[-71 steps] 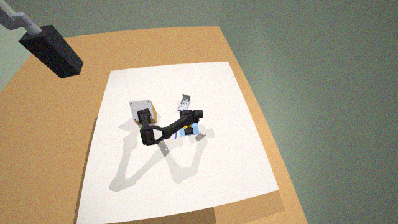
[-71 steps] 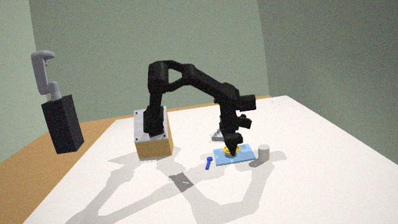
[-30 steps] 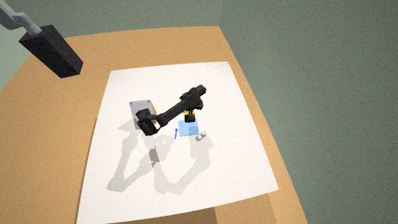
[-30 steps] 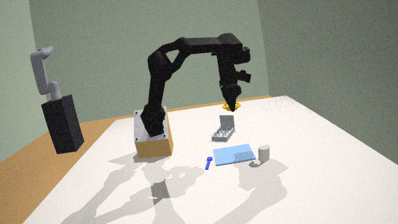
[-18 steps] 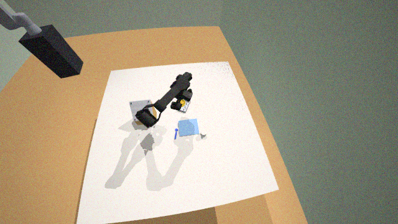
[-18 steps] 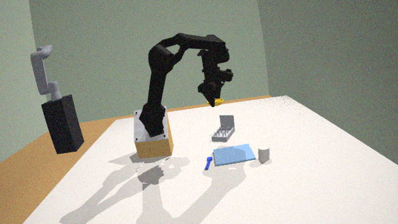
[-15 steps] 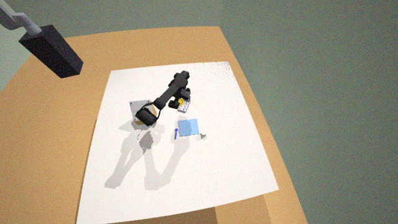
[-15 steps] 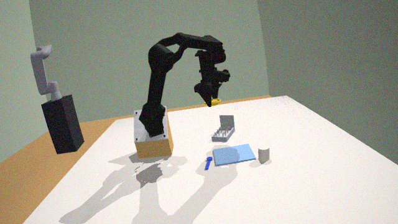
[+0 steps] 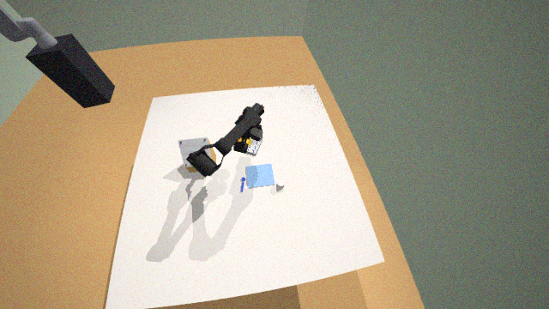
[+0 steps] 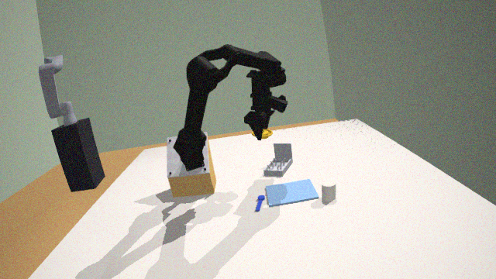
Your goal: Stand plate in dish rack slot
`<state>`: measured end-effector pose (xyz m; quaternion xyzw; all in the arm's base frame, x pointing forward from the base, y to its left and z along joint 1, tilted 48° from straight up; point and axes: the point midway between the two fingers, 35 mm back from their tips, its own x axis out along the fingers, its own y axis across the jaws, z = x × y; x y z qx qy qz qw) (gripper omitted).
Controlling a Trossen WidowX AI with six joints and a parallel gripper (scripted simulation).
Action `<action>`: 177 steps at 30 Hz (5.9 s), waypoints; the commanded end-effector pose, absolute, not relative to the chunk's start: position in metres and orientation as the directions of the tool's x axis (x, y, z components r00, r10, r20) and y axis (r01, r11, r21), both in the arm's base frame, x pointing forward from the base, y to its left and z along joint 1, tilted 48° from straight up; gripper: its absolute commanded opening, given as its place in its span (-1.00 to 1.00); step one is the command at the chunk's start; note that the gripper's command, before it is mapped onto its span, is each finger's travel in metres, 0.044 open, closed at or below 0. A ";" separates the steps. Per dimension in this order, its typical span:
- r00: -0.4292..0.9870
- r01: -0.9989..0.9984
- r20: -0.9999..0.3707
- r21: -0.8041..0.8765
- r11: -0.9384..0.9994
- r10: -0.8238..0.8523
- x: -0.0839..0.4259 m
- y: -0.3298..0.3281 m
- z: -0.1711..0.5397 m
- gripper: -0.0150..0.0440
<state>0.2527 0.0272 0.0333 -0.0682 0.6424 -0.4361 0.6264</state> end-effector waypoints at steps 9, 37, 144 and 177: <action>-0.298 0.306 -0.842 -0.530 0.791 -0.449 0.242 0.011 0.006 -0.49; -0.252 -0.028 -0.968 0.017 0.999 0.009 0.232 -0.012 -0.039 -0.49; 0.542 -0.823 -0.712 -0.345 0.450 0.446 0.258 -0.050 -0.073 -0.49; 0.538 -0.825 -0.719 -0.341 0.451 0.441 0.255 -0.057 -0.080 0.86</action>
